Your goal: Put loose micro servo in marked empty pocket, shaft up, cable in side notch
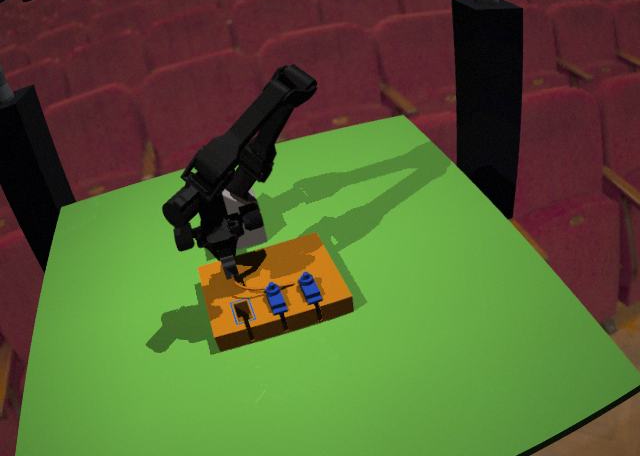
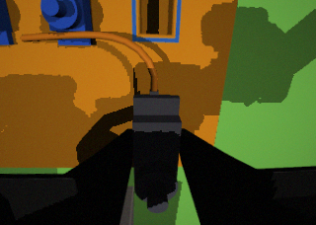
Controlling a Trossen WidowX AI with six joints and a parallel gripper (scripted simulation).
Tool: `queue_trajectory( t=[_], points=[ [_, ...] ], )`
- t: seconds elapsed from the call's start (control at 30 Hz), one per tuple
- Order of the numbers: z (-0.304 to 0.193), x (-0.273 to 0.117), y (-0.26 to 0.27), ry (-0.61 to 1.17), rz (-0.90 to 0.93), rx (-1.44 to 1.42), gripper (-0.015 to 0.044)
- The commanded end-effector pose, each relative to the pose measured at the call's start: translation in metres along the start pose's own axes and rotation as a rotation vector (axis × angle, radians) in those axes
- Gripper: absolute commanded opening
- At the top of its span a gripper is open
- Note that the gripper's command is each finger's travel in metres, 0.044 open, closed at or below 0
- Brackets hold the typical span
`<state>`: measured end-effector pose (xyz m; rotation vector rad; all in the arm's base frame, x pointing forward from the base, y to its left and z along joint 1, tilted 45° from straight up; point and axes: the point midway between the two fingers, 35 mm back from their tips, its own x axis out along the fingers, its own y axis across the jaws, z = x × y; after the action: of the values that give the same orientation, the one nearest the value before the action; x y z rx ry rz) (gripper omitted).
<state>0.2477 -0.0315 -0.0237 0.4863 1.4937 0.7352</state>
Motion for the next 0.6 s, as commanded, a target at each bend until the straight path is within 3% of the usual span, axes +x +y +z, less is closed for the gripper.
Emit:
queue_trajectory(
  t=[0.0, 0.57],
  points=[
    [0.013, -0.002, -0.001, -0.005, -0.008, 0.000, 0.0000],
    [0.082, -0.003, 0.000, -0.008, -0.008, -0.003, 0.0000]
  ],
)
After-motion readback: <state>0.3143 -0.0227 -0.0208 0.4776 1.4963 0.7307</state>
